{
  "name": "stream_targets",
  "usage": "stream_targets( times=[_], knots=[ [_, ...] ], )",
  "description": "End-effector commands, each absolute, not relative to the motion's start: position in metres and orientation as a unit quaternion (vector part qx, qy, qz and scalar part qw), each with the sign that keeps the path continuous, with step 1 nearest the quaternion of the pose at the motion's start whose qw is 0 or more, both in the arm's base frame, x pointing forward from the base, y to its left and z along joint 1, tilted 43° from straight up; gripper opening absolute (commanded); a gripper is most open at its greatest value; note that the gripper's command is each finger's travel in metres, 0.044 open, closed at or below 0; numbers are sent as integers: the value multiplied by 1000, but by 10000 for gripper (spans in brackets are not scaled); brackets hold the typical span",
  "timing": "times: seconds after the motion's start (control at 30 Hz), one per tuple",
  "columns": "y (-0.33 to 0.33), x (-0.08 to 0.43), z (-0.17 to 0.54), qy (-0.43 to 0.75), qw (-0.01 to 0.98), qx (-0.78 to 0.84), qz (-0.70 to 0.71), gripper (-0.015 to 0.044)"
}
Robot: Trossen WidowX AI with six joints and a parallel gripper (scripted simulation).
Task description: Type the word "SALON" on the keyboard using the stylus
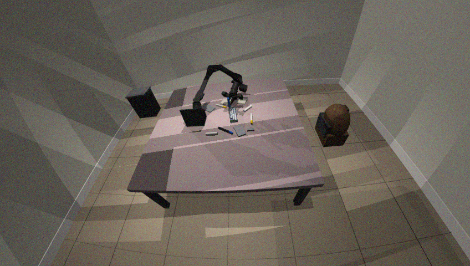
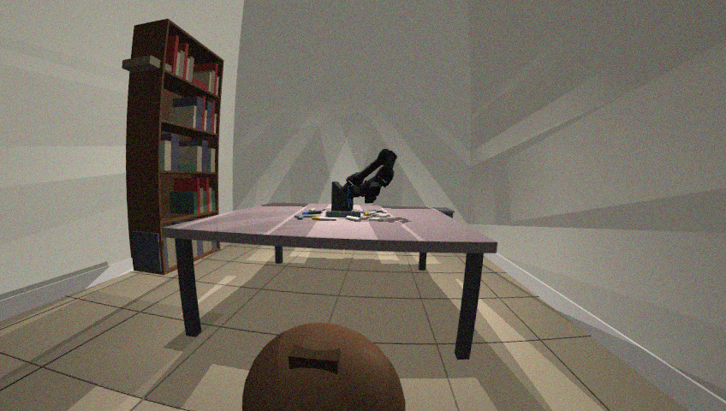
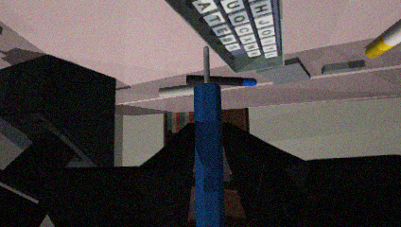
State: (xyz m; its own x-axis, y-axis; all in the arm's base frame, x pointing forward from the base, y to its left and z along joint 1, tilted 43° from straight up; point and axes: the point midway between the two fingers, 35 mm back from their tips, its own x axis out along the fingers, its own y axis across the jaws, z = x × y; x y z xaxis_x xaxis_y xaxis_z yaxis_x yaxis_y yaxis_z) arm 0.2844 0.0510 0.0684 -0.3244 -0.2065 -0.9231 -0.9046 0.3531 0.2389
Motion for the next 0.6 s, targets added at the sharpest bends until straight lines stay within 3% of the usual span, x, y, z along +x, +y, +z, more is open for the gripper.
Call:
stream_targets(
  times=[0.0,0.1,0.57],
  knots=[
    [51,284,68,704,427,-394,409,64],
    [46,288,64,703,427,-395,409,0],
    [-29,328,6,704,423,-399,408,0]
  ],
)
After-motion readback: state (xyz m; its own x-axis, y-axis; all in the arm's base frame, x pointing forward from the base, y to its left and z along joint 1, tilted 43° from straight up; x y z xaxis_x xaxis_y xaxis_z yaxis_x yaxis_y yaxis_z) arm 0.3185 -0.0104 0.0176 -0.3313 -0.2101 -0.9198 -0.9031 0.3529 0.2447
